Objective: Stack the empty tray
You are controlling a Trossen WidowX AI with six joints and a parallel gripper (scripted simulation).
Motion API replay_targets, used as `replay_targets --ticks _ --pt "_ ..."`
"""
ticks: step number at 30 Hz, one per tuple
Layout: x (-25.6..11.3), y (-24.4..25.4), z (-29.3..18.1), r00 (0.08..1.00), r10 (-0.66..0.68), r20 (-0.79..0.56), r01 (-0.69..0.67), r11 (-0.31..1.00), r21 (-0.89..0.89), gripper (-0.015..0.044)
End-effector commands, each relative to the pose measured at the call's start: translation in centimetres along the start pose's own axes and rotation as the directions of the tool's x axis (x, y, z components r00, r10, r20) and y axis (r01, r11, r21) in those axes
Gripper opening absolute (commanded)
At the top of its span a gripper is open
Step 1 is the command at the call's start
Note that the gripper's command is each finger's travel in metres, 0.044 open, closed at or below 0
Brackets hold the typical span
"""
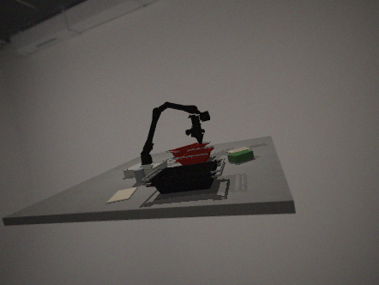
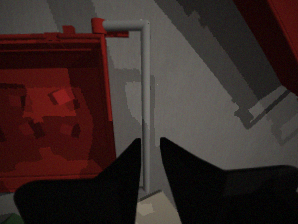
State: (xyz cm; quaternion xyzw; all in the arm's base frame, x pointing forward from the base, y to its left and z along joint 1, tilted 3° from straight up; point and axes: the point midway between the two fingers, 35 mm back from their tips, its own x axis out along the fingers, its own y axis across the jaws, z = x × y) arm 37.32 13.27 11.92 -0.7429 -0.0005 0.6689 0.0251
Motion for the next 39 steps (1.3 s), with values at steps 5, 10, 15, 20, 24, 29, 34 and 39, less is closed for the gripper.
replay_targets --ticks 5,10,15,20,24,29,34,39 --pt "3.8 0.2 0.3 1.0 0.009 0.014 -0.009 1.0 -0.007 0.0082" --pt "5.1 0.2 0.4 1.0 0.009 0.014 -0.009 1.0 -0.007 0.0082" --pt "5.1 0.2 0.4 1.0 0.009 0.014 -0.009 1.0 -0.007 0.0082" --pt "5.0 0.3 0.4 1.0 0.009 0.014 -0.009 1.0 -0.007 0.0082" --pt "3.2 1.2 0.4 1.0 0.01 0.014 -0.01 1.0 -0.007 0.0082" --pt "2.1 2.2 0.3 1.0 0.011 0.014 -0.011 1.0 -0.007 0.0082" --pt "1.6 3.6 0.3 1.0 0.012 0.014 -0.012 1.0 -0.008 0.0082" --pt "1.7 4.8 0.3 1.0 0.013 0.014 -0.013 1.0 -0.008 0.0082"
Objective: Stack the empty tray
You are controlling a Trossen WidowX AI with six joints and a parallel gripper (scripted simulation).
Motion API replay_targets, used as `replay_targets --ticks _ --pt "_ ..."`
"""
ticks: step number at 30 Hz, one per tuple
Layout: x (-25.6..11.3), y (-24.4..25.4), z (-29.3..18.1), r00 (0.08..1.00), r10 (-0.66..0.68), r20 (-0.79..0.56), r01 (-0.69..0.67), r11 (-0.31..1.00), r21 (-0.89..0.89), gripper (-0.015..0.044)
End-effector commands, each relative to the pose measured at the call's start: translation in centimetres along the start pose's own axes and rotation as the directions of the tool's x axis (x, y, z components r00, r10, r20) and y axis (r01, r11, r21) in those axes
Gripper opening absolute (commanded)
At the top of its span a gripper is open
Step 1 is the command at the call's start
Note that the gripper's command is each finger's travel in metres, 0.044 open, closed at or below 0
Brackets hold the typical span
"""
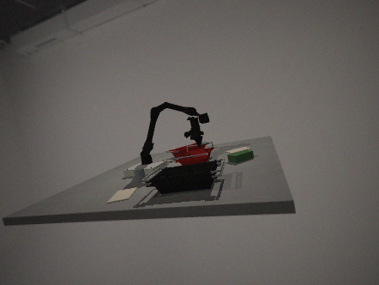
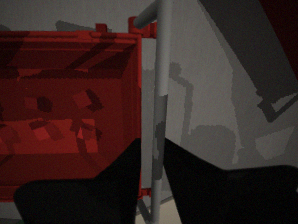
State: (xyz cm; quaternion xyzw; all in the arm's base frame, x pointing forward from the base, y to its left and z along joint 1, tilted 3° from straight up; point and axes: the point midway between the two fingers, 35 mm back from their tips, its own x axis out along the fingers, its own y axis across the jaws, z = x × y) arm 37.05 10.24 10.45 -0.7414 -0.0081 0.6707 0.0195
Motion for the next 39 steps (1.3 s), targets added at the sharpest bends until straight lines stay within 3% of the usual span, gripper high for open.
replay_targets --ticks 1,11,22,39 --pt "0.4 2.1 0.0 1.0 0.017 0.009 -0.017 1.0 0.011 0.0082" --pt "2.3 4.7 0.1 1.0 0.02 0.01 -0.02 1.0 0.011 0.0082" --pt "-2.3 4.1 -0.2 1.0 0.019 0.009 -0.019 1.0 0.011 0.0082" --pt "-1.5 4.2 -0.2 1.0 0.022 0.009 -0.022 1.0 0.011 0.0082"
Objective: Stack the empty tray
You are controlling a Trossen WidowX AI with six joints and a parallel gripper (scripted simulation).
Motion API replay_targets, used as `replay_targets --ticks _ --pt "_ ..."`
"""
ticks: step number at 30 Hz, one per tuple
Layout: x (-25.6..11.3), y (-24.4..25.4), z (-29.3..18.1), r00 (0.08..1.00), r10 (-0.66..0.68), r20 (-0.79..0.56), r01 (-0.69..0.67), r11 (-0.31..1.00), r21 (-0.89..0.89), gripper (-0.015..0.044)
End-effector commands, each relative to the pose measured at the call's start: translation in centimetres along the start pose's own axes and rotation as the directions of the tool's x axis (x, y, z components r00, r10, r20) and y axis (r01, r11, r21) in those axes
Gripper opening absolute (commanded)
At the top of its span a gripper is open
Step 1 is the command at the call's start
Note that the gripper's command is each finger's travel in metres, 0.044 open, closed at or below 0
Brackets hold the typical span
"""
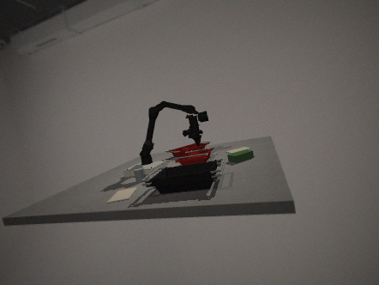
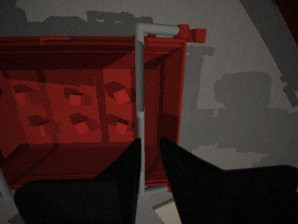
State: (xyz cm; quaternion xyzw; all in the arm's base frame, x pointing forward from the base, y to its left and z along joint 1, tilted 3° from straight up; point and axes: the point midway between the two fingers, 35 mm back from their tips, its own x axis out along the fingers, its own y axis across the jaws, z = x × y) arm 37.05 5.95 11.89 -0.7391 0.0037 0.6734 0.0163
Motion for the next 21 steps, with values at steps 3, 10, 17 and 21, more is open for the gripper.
replay_targets --ticks 3,10,17,21 --pt "0.11 0.01 0.03 1.0 0.0 0.002 0.0 1.0 0.0 0.0082" --pt "0.11 0.01 0.03 1.0 0.0 0.002 0.0 1.0 0.0 0.0003" --pt "0.11 0.01 0.03 1.0 0.0 0.002 0.0 1.0 0.0 0.0" --pt "0.11 0.01 0.03 1.0 0.0 0.002 0.0 1.0 0.0 0.0"
